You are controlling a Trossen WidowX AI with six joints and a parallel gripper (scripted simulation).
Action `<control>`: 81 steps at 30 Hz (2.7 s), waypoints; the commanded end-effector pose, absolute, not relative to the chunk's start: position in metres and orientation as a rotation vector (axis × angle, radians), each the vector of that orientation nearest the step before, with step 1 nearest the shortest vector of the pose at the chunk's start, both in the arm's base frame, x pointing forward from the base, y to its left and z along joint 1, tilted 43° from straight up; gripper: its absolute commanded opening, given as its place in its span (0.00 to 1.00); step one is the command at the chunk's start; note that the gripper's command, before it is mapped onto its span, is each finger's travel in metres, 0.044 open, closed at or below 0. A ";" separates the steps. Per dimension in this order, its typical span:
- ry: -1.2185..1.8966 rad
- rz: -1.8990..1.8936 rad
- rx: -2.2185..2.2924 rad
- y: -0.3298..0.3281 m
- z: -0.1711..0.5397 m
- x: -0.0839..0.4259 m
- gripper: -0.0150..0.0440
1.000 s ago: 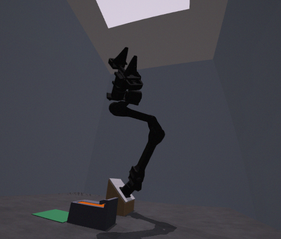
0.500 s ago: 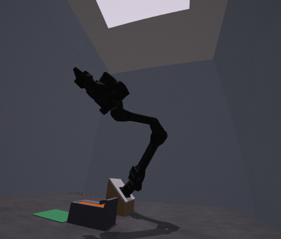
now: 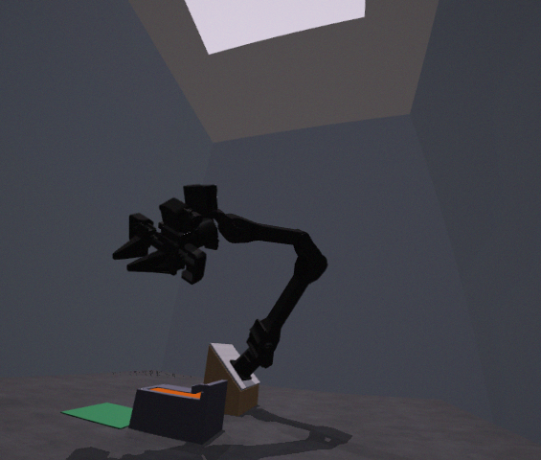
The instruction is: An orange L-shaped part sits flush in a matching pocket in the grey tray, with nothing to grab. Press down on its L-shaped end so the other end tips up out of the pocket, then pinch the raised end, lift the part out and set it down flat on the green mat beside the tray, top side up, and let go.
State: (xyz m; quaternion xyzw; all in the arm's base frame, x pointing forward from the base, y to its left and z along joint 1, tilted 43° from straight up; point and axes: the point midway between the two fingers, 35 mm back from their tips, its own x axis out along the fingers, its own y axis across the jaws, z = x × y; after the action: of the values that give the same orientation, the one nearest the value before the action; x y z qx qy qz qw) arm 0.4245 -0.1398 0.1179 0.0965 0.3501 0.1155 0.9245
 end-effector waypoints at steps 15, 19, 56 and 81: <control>1.473 0.680 0.494 -0.021 0.089 0.229 0.56; 1.473 0.680 0.494 -0.021 0.089 0.229 0.56; 1.471 0.682 0.495 0.049 0.015 0.226 0.56; 1.470 0.685 0.496 0.054 0.022 0.225 0.56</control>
State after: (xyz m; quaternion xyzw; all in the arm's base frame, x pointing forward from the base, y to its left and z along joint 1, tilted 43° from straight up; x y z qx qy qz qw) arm 0.2238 0.0554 0.0157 0.2227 0.6516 0.3043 0.6582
